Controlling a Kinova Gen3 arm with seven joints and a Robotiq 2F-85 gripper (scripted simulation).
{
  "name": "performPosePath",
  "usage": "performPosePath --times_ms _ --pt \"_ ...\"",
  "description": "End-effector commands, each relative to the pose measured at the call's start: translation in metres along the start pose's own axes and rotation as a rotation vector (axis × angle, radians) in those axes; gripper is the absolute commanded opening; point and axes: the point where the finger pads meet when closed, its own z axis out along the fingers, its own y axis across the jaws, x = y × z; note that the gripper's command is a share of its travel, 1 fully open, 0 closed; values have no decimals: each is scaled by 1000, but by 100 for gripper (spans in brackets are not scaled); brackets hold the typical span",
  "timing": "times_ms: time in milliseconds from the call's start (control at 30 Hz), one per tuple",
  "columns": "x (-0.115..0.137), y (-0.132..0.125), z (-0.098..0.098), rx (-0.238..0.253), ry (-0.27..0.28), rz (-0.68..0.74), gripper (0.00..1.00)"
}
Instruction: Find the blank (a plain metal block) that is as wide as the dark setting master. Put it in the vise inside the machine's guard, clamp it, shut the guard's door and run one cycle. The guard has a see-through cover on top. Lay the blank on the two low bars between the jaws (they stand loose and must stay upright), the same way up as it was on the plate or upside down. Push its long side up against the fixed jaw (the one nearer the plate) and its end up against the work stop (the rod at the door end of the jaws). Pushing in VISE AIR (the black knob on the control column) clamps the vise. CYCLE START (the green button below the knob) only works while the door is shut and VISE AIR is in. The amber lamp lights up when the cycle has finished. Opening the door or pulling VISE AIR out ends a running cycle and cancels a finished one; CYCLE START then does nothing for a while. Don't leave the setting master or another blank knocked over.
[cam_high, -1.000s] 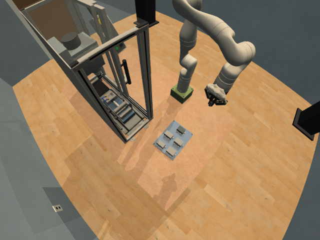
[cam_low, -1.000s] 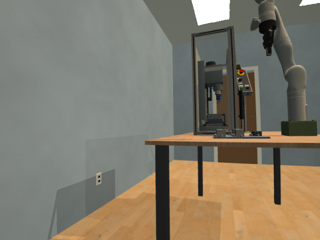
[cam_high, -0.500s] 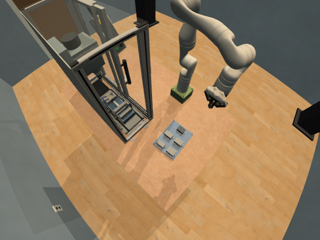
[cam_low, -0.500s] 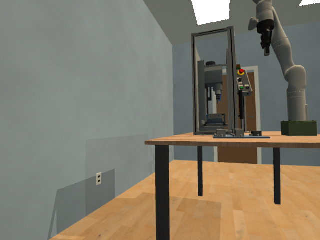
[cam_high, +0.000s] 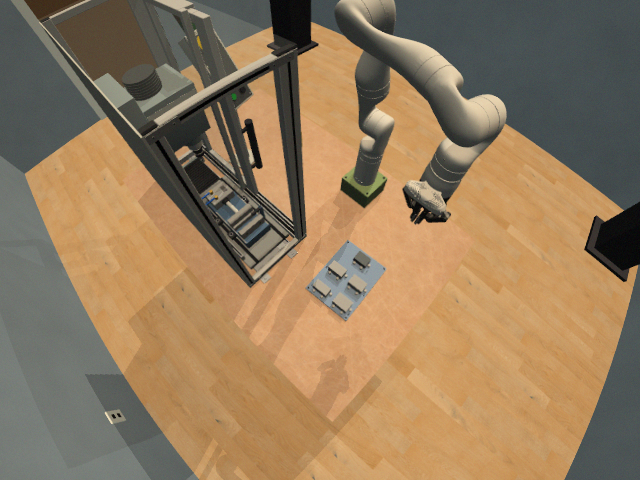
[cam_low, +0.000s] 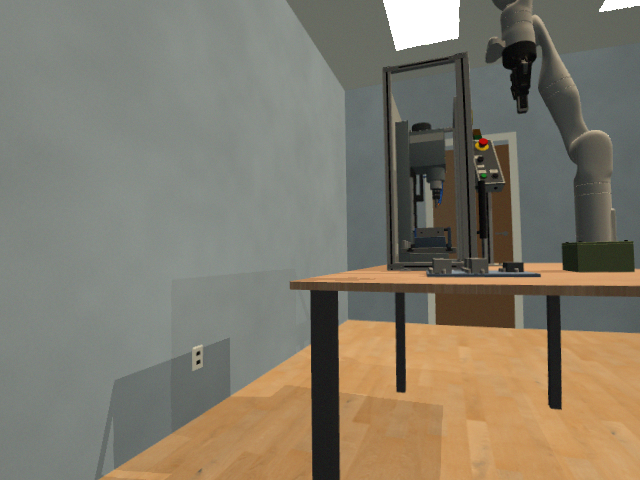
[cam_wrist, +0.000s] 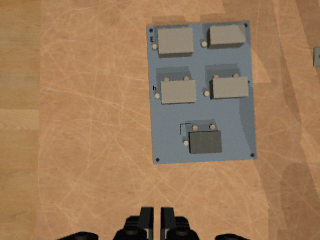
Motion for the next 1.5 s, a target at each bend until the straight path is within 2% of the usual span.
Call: performPosePath --times_ms 0,1033,1200,1467 --pt "0 0 0 1 1 0 100" --pt "0 0 0 1 1 0 100" --pt "0 0 0 1 1 230 100" --pt "0 0 0 1 1 230 100"
